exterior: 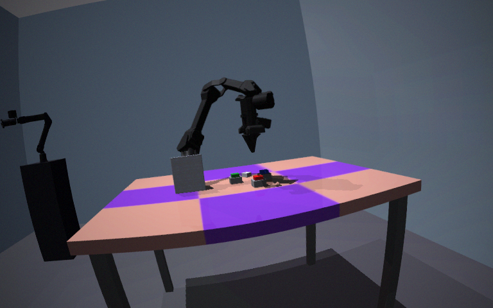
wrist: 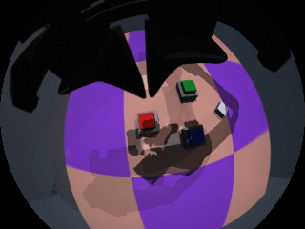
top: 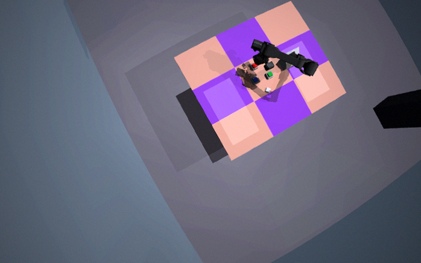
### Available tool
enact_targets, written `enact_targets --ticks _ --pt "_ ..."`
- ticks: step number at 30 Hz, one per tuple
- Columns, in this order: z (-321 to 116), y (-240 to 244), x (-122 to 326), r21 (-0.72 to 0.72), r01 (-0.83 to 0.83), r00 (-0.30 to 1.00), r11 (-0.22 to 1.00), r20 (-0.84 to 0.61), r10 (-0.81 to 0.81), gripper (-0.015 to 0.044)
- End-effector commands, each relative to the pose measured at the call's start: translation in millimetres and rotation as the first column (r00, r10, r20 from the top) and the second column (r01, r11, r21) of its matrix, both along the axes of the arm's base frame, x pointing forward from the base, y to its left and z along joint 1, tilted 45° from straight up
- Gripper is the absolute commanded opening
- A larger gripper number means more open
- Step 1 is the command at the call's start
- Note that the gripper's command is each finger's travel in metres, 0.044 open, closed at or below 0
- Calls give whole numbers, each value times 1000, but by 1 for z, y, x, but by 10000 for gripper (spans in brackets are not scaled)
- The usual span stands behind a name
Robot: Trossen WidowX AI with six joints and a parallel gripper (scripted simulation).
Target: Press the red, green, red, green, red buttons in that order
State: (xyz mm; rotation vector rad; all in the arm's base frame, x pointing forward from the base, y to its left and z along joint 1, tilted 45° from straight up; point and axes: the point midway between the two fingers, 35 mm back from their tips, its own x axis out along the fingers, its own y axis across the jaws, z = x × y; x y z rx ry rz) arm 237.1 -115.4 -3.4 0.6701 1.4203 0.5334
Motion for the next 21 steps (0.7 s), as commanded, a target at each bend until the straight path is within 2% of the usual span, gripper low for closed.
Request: enact_targets --ticks 1,5,10,21 --pt "-13 -11 7 -4 -5 1000 1000 4 5 20" --pt "-15 -10 7 -5 -5 1000 1000 4 5 20" --pt "-55 30 12 -2 -5 1000 1000 5 5 20" --pt "-64 40 14 -2 -5 1000 1000 5 5 20"
